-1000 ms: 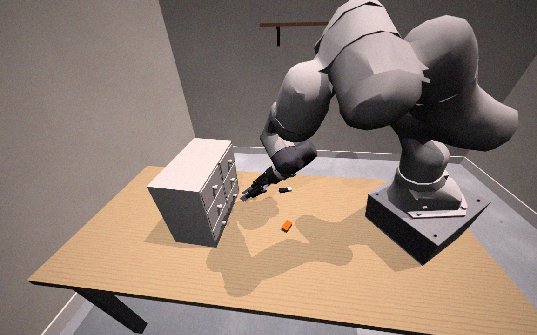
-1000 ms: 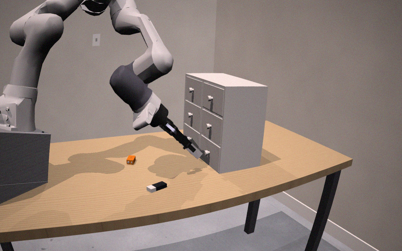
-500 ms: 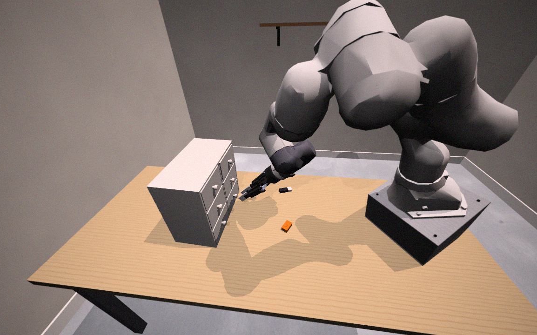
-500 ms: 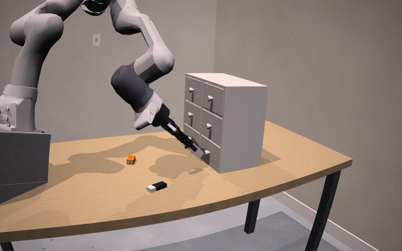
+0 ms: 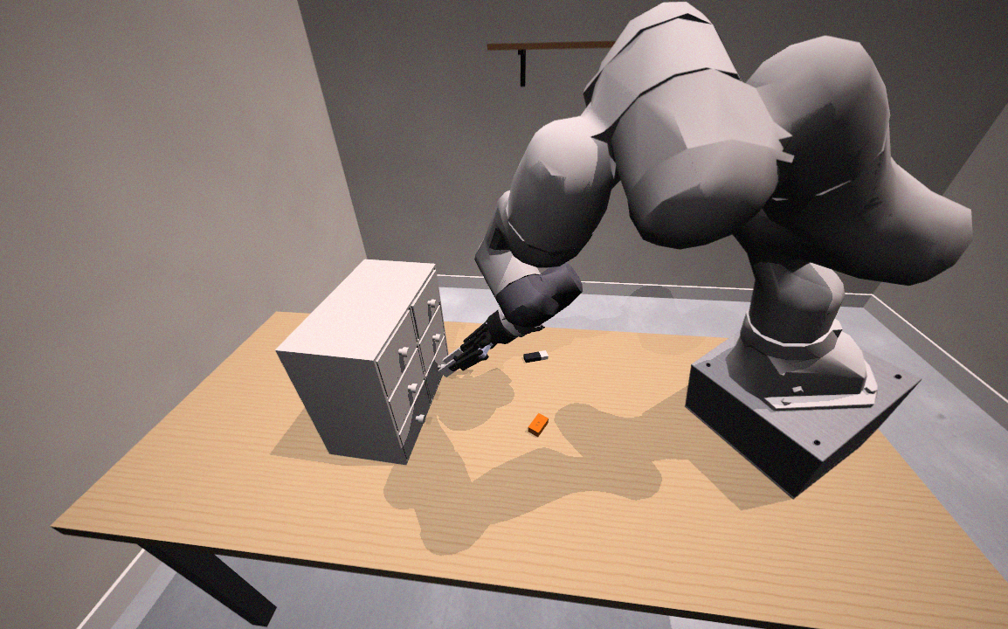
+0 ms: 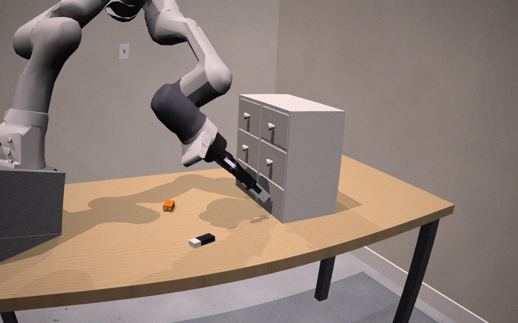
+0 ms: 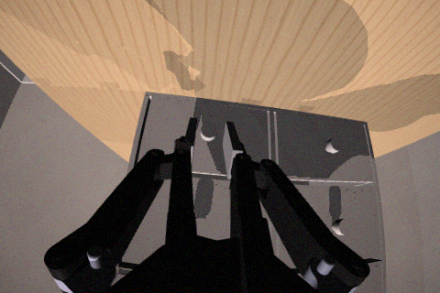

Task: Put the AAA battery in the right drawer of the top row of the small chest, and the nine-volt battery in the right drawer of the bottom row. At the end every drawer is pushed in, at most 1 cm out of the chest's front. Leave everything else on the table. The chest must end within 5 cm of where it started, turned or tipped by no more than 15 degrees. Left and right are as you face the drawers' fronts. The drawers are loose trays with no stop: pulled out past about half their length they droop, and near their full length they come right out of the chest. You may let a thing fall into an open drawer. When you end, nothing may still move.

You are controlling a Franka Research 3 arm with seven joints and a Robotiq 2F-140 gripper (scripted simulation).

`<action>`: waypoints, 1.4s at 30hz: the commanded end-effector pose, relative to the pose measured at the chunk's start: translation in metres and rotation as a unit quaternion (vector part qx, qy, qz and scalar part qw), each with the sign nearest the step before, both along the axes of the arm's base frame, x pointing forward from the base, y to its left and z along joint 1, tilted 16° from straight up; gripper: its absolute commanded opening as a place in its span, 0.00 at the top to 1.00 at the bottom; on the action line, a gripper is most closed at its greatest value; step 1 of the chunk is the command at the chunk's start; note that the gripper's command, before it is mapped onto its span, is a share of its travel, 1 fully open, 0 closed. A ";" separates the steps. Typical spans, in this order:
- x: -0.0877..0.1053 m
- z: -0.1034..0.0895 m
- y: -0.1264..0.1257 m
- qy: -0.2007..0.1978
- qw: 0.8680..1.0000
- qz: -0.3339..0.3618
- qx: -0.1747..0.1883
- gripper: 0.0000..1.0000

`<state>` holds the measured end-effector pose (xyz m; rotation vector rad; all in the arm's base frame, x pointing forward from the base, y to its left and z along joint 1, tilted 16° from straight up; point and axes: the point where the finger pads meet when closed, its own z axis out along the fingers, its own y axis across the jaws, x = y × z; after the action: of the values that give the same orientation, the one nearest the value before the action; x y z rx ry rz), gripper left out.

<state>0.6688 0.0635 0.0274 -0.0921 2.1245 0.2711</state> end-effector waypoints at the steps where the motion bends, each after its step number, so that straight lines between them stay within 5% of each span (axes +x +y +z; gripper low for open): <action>1: 0.002 -0.002 -0.001 0.006 1.000 -0.003 0.002 0.80; 33: 0.007 -0.001 0.000 0.006 1.000 -0.003 0.002 0.80; 34: 0.007 -0.001 0.000 0.006 1.000 -0.003 0.002 0.92; 42: 0.007 -0.001 0.000 0.006 1.000 -0.003 0.002 0.92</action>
<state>0.6764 0.0631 0.0279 -0.0815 2.1311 0.2714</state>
